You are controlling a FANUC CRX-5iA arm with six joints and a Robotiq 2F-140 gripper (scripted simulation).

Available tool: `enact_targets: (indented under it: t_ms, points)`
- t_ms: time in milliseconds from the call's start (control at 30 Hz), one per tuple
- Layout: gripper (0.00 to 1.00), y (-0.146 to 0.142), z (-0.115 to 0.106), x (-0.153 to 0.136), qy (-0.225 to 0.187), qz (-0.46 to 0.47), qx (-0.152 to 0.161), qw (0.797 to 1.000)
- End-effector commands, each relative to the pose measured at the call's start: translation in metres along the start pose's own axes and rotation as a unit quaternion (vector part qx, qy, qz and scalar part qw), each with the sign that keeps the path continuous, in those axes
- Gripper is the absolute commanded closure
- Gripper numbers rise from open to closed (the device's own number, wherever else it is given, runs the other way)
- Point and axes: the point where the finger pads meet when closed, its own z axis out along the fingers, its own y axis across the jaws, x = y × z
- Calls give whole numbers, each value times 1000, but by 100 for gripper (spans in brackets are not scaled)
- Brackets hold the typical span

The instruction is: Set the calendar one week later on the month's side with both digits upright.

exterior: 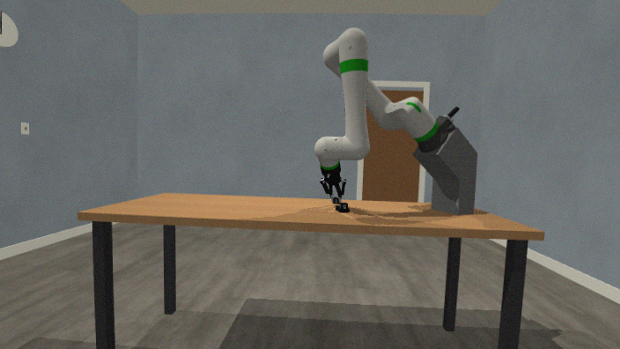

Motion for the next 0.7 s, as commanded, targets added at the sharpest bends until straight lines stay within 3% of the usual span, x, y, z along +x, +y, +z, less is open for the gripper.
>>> enact_targets:
  t_ms: [0,433,667]
  points:
    - [83,0,-6,6,0,0,0,1000]
    - [83,0,-37,37,0,0,0,1000]
    - [83,0,-42,42,0,0,0,1000]
